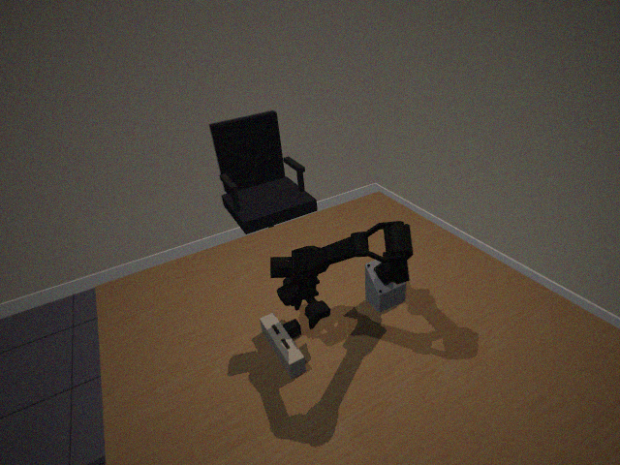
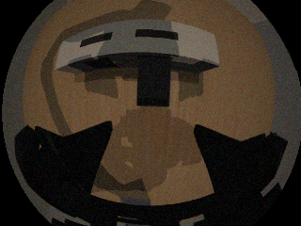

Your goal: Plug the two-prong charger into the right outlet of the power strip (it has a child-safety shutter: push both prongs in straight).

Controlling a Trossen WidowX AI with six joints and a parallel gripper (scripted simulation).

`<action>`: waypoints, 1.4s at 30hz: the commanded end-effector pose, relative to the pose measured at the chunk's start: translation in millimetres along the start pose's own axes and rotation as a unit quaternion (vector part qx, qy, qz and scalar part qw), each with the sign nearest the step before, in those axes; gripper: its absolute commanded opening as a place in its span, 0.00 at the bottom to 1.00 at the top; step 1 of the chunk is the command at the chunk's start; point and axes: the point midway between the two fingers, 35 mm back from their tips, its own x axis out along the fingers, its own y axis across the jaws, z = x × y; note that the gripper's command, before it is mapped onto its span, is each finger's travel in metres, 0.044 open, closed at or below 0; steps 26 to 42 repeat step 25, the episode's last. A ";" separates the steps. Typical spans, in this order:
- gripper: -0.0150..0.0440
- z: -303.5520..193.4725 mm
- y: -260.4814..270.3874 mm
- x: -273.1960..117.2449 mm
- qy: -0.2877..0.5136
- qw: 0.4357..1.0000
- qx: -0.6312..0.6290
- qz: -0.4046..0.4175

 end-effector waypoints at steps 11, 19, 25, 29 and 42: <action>1.00 15.5 1.2 -50.6 -0.183 0.983 -0.003 0.002; 1.00 15.5 1.2 -50.6 -0.183 0.983 -0.003 0.002; 1.00 15.5 1.2 -50.6 -0.183 0.983 -0.003 0.002; 1.00 15.5 1.2 -50.6 -0.183 0.983 -0.003 0.002; 1.00 15.5 1.2 -50.6 -0.183 0.983 -0.003 0.002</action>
